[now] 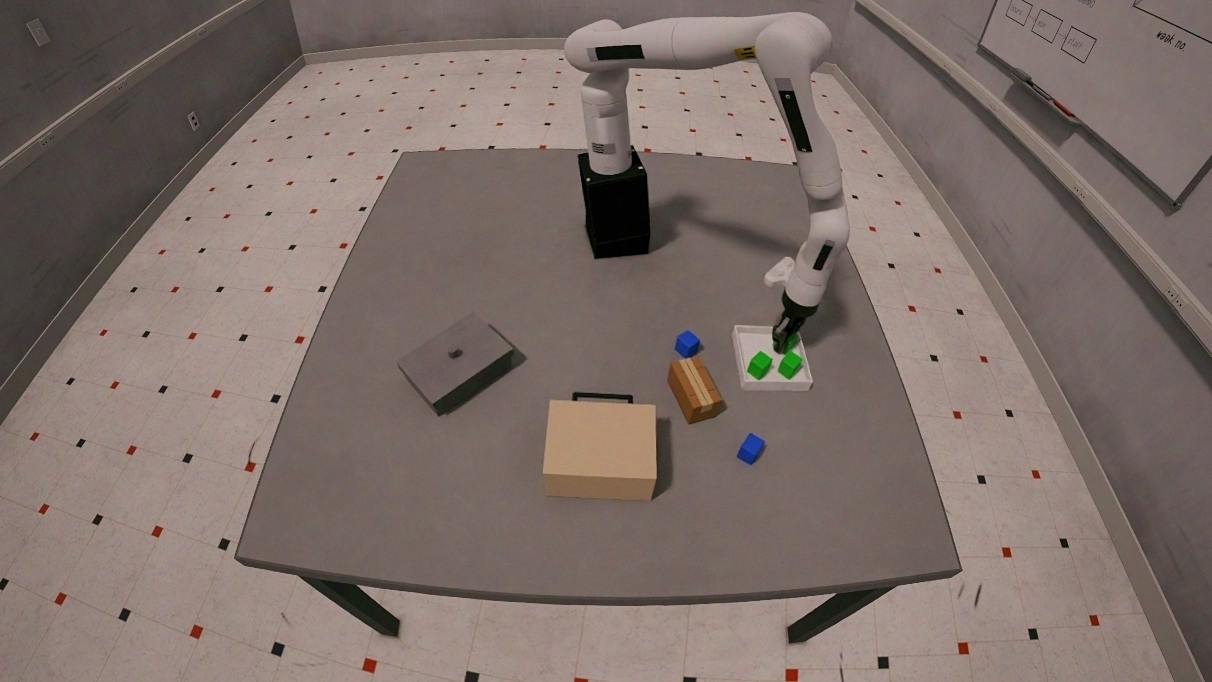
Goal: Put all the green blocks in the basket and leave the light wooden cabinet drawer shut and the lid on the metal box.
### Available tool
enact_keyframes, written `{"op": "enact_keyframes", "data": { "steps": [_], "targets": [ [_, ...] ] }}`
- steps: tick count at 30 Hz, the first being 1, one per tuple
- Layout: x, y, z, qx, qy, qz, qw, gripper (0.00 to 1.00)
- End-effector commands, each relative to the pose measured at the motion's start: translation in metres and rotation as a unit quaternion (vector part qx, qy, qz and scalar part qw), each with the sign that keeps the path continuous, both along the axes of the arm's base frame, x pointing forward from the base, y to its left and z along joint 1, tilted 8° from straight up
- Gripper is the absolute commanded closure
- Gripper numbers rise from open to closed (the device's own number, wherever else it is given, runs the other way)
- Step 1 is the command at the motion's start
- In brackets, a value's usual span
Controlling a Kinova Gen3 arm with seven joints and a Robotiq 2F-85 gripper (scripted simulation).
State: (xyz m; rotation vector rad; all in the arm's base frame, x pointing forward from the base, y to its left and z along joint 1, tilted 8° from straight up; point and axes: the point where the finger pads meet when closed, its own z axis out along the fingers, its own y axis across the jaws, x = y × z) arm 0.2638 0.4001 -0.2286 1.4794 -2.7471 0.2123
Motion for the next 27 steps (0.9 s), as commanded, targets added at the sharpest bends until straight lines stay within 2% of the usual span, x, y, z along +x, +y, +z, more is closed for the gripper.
{"op": "enact_keyframes", "data": {
  "steps": [1, 6, 7, 27],
  "targets": [
    [0.0004, 0.001, 0.0009, 0.001, 0.0, 0.0, 1.0, 0.9],
    [0.0004, 0.001, 0.0009, 0.001, 0.0, 0.0, 1.0, 0.9],
    [0.0004, 0.001, 0.0009, 0.001, 0.0, 0.0, 1.0, 0.42],
    [0.0004, 0.001, 0.0009, 0.001, 0.0, 0.0, 1.0, 0.42]
  ]
}}
